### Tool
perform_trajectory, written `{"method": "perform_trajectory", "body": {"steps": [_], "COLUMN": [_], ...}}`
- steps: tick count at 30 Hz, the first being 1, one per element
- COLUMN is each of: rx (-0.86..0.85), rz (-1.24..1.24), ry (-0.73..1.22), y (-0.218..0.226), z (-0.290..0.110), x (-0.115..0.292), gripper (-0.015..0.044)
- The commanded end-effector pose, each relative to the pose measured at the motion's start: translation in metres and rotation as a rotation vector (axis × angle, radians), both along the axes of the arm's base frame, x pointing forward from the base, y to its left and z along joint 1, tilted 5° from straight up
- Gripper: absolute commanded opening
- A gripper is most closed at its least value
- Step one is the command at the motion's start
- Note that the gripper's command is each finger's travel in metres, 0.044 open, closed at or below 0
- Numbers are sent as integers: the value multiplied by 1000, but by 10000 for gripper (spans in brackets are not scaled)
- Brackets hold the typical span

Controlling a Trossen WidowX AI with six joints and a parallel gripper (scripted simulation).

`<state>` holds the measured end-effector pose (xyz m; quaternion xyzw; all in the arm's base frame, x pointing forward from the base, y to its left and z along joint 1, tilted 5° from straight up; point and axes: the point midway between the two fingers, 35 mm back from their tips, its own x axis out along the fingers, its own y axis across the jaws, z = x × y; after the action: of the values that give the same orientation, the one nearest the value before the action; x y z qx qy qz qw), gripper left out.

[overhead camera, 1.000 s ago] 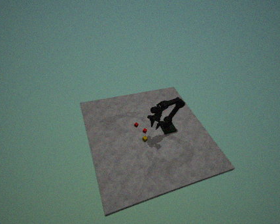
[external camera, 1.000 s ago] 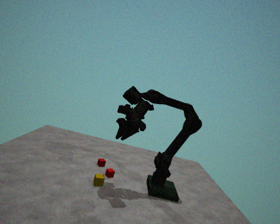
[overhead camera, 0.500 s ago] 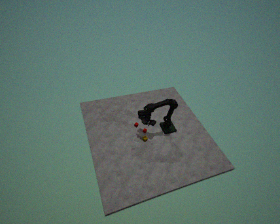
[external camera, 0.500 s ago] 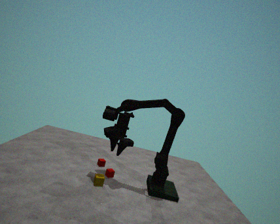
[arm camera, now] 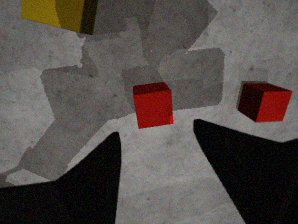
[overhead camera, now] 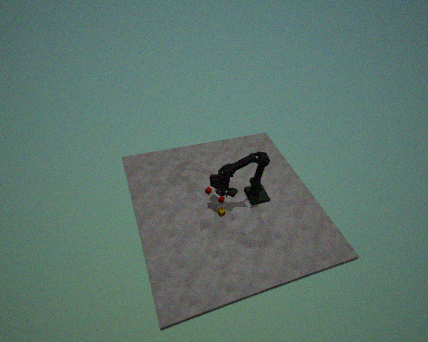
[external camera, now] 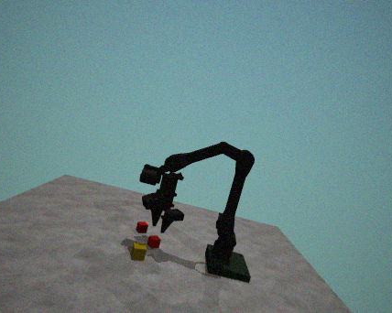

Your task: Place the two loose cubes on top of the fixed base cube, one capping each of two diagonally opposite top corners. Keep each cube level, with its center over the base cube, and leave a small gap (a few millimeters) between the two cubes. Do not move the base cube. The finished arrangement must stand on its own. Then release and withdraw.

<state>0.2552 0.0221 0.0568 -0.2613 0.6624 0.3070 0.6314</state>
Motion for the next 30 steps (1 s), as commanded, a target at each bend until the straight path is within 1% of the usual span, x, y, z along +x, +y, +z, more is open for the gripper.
{"method": "perform_trajectory", "body": {"steps": [1,5,29,30], "rx": [-4,-4,-4,-4], "rz": [3,3,3,3], "ry": [-16,-15,-15,-15], "y": [0,0,2,2], "z": [-6,-18,-51,-51], "x": [2,1,-1,-1], "gripper": [265,265,265,239]}}
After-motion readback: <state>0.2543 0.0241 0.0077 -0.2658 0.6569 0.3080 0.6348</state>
